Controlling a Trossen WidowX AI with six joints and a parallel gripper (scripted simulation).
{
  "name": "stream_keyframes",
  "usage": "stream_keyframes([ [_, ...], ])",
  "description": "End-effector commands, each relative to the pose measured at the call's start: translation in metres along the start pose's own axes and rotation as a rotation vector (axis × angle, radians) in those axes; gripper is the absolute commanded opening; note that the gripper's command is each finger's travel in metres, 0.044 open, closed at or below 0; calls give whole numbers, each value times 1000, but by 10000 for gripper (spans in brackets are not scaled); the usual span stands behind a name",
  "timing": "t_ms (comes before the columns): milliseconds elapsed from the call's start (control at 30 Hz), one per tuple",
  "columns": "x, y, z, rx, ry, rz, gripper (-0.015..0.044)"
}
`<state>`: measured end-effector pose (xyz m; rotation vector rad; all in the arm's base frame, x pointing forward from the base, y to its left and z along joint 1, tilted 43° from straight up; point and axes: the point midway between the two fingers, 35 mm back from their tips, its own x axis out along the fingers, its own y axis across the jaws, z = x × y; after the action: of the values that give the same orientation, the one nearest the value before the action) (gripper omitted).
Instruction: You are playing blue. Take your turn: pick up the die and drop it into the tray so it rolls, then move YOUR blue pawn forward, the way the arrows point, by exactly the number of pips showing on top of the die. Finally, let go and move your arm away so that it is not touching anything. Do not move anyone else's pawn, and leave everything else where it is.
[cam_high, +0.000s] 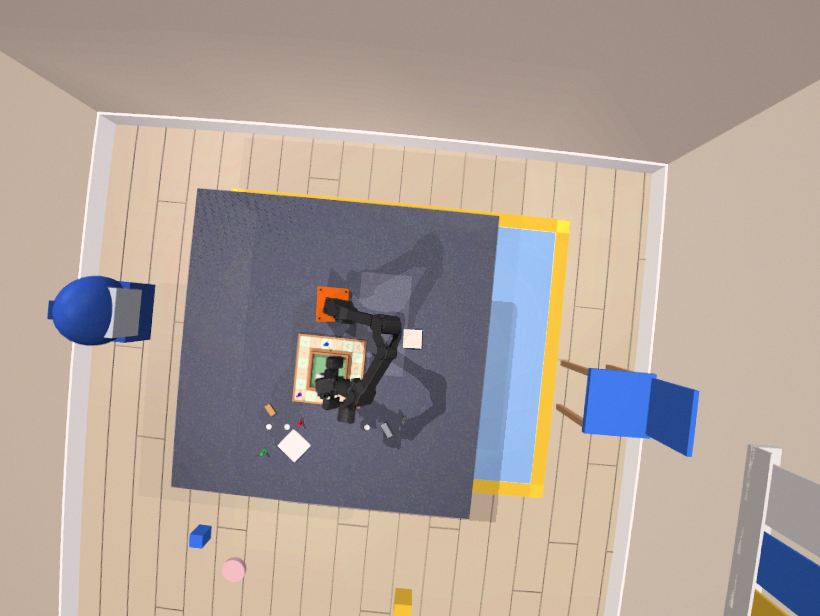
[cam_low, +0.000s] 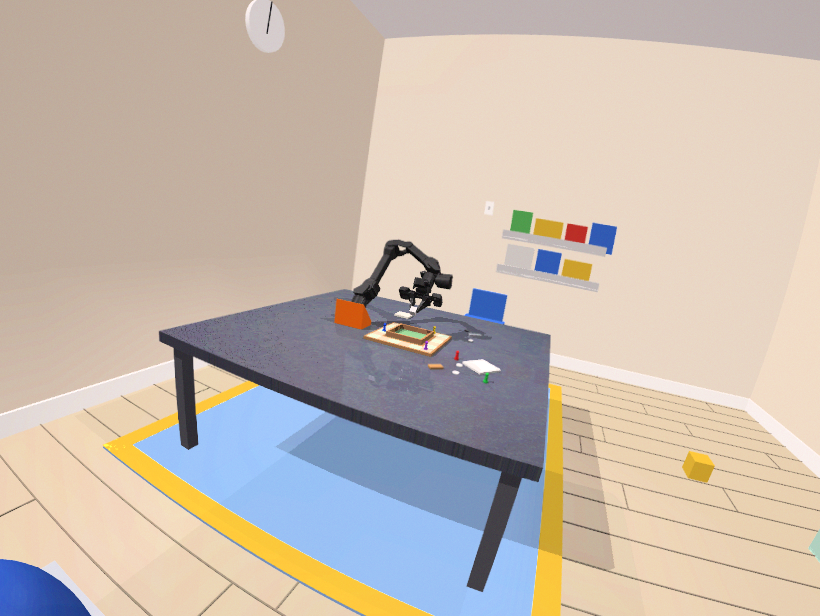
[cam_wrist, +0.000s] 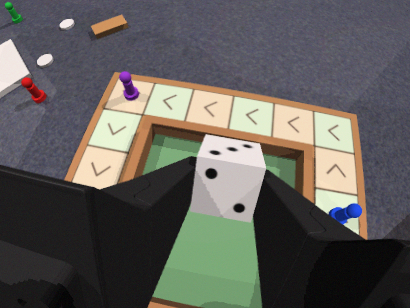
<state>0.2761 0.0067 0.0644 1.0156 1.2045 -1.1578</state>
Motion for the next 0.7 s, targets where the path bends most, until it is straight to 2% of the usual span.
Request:
stream_keyframes([
  [0, 0, 0, 0, 0, 0, 0, 210],
  [133, -24, 0, 28, 6, -6, 2, 315],
  [267, -26, 0, 30, 6, -7, 2, 420],
  [333, -25, -1, 30, 3, 9, -5, 440],
  [400, -12, -3, 25, -21, 142, -49, 440],
  [467, 4, -6, 19, -39, 361, -84, 440],
  [600, 18, -2, 14, -9, 777, -22, 440],
  [667, 19, 0, 15, 5, 842, 4, 440],
])
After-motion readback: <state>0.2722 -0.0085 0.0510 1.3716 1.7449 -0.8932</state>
